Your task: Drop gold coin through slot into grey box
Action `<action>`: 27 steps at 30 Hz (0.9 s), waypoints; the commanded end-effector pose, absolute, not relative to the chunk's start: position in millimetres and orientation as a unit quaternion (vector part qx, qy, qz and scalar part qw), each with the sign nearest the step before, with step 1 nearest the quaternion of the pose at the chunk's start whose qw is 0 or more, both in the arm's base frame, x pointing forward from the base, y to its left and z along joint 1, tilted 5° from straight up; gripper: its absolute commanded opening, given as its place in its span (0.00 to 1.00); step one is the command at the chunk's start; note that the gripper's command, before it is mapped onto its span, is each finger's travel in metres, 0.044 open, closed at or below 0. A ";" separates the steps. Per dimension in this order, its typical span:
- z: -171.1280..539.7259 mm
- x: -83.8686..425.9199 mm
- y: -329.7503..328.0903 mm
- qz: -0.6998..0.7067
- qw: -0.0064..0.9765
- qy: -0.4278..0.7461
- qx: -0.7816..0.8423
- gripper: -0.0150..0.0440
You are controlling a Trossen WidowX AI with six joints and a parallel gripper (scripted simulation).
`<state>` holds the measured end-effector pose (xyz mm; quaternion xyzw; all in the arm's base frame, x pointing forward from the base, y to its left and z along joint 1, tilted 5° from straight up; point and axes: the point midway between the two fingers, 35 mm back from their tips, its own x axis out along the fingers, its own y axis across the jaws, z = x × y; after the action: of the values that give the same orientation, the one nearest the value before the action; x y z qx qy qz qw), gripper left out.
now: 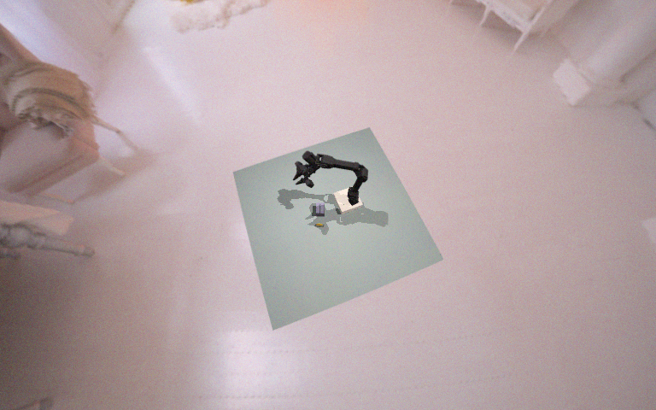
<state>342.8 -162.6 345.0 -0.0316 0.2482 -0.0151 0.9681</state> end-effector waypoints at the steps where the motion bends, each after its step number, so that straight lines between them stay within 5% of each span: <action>1: 312.1 354.9 -143.6 -0.005 0.954 0.298 0.021 0.53; 10: 196.7 376.3 -62.4 -0.041 0.847 0.499 0.178 0.53; 18: 102.8 340.3 19.7 -0.162 0.712 0.656 0.190 0.53; 27: 81.6 322.0 38.6 -0.209 0.678 0.684 0.168 0.53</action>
<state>323.7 40.1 80.9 0.1669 0.6861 -0.1985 0.6797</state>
